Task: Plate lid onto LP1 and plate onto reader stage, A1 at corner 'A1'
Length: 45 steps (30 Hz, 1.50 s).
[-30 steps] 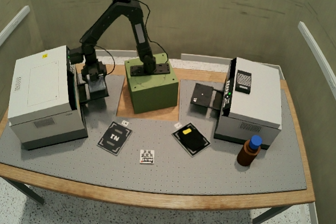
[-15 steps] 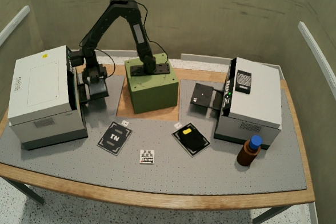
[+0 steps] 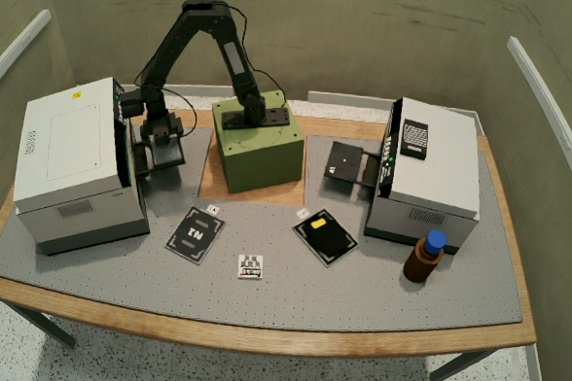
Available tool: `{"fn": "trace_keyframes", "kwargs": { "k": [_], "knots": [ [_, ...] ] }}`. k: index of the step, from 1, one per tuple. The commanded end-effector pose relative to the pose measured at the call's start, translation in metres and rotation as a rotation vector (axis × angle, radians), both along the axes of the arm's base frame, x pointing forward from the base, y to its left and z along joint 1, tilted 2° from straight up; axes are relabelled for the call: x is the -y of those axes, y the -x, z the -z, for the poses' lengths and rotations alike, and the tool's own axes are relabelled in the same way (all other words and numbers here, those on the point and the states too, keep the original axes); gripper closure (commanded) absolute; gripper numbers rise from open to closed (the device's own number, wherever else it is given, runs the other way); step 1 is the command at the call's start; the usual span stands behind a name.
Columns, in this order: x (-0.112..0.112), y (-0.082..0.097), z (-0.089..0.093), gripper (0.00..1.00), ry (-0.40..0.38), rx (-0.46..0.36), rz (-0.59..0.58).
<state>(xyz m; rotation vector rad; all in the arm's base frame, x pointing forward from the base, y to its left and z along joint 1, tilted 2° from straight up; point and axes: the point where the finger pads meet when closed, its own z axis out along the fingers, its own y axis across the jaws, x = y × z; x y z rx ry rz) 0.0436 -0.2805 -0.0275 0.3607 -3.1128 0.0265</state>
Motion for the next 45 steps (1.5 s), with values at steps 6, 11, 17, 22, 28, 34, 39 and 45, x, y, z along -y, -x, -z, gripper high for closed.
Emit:
{"fn": "trace_keyframes", "kwargs": {
  "k": [6, 11, 17, 22, 28, 34, 39, 45],
  "knots": [
    [0.004, -0.006, -0.007, 0.14, 0.031, 0.023, -0.011],
    [0.003, -0.005, -0.008, 0.14, 0.026, 0.022, -0.010],
    [0.002, -0.005, -0.009, 0.14, 0.025, 0.022, -0.009],
    [0.000, -0.005, -0.009, 0.14, 0.019, 0.021, -0.008],
    [-0.002, -0.004, -0.008, 0.14, 0.014, 0.020, -0.007],
    [-0.003, -0.004, -0.009, 0.14, 0.014, 0.020, -0.006],
    [-0.002, -0.004, -0.010, 0.14, 0.016, 0.021, -0.005],
    [-0.002, -0.003, -0.010, 0.14, 0.017, 0.021, -0.004]
  ]
}}
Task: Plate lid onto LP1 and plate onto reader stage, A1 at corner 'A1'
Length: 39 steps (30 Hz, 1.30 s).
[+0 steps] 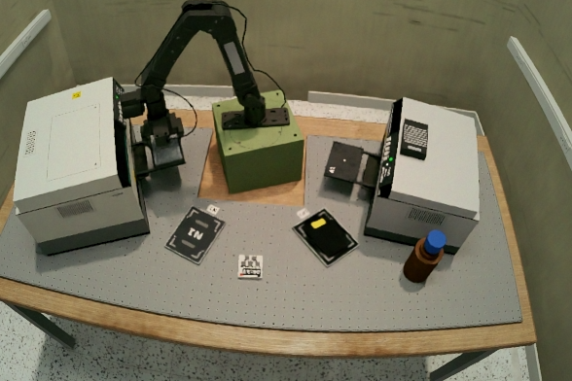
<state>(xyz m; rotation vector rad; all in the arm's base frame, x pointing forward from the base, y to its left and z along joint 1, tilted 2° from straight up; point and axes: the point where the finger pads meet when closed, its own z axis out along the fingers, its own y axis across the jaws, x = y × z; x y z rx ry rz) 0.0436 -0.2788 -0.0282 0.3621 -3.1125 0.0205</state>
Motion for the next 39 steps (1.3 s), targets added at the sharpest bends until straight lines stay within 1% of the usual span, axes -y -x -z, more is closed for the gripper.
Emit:
{"fn": "trace_keyframes", "kwargs": {
  "k": [1, 4, 7, 8, 13, 16, 19, 22, 25, 27, 30, 31, 32, 39],
  "knots": [
    [0.000, -0.003, -0.011, 0.14, 0.021, 0.022, -0.003],
    [-0.001, -0.003, -0.008, 0.14, 0.021, 0.022, -0.002],
    [0.012, -0.005, -0.013, 0.14, 0.057, 0.027, -0.002],
    [0.012, -0.005, -0.012, 0.14, 0.059, 0.028, -0.002],
    [0.003, -0.003, -0.005, 0.14, 0.038, 0.024, -0.001],
    [0.008, -0.004, -0.007, 0.14, 0.048, 0.026, 0.000],
    [0.007, -0.004, -0.006, 0.14, 0.046, 0.025, 0.000],
    [0.002, -0.003, 0.000, 0.14, 0.029, 0.023, 0.001],
    [0.004, -0.003, 0.004, 0.14, 0.023, 0.022, 0.001],
    [0.000, -0.002, 0.007, 0.14, 0.014, 0.020, 0.002],
    [0.004, -0.002, 0.003, 0.14, 0.024, 0.013, 0.000],
    [0.008, -0.003, 0.001, 0.14, 0.033, 0.023, 0.002],
    [0.004, -0.002, 0.003, 0.14, 0.024, 0.013, 0.000],
    [0.003, -0.002, 0.003, 0.14, 0.024, 0.013, 0.001]
  ]
}}
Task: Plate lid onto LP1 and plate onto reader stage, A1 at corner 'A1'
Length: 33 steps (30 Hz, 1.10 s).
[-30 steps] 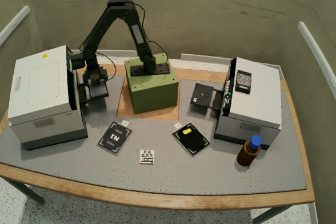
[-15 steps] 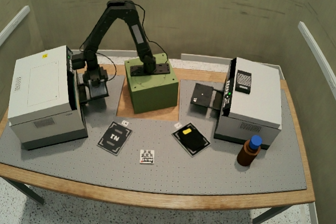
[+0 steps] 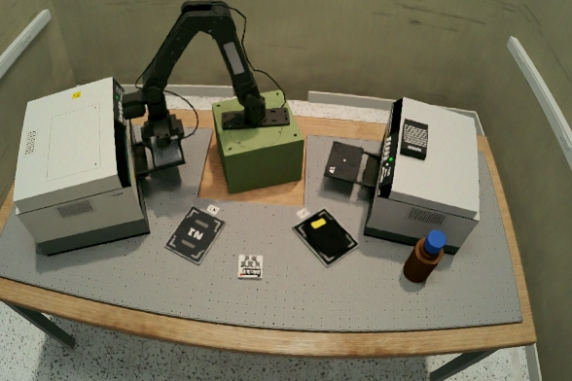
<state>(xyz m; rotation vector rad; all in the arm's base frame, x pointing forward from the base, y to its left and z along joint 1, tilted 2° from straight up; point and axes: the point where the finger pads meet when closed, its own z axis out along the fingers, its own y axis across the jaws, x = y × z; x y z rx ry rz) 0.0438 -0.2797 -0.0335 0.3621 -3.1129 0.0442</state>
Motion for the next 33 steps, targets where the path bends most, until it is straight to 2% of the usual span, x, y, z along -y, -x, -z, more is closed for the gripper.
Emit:
{"fn": "trace_keyframes", "kwargs": {
  "k": [1, 6, 7, 8, 21, 22, 23, 33],
  "knots": [
    [0.0026, -0.0018, -0.0019, 0.14, 0.009, 0.011, 0.001],
    [0.0025, -0.0017, -0.0015, 0.14, 0.009, 0.011, 0.001],
    [0.0005, -0.0017, 0.0034, 0.14, 0.000, 0.018, 0.005],
    [0.0024, -0.0017, -0.0014, 0.14, 0.009, 0.011, 0.001],
    [0.0021, -0.0015, -0.0009, 0.14, 0.009, 0.011, 0.001],
    [-0.0035, -0.0005, 0.0035, 0.14, -0.001, 0.018, 0.007],
    [0.0020, -0.0015, -0.0008, 0.14, 0.009, 0.011, 0.002],
    [0.0018, -0.0014, -0.0007, 0.14, 0.009, 0.011, 0.002]
  ]
}}
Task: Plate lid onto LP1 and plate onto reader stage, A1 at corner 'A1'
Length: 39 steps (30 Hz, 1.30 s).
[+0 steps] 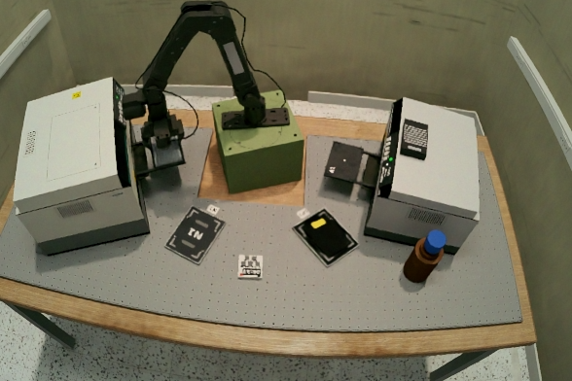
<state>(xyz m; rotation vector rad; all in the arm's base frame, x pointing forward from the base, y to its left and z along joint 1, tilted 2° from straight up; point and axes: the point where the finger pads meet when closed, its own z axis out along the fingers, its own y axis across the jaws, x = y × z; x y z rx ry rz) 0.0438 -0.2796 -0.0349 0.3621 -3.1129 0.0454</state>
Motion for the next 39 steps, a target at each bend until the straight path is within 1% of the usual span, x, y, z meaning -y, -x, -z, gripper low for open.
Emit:
{"fn": "trace_keyframes", "kwargs": {
  "k": [1, 24, 25, 27, 39],
  "knots": [
    [0.002, -0.001, -0.002, 0.00, 0.008, 0.011, 0.002],
    [0.002, -0.001, -0.002, 0.00, 0.008, 0.011, 0.002],
    [0.002, -0.001, -0.008, 0.00, 0.013, 0.020, 0.009],
    [0.010, -0.002, -0.015, 0.00, 0.033, 0.023, 0.009],
    [0.009, -0.002, -0.029, 0.00, 0.033, 0.023, 0.009]
  ]
}}
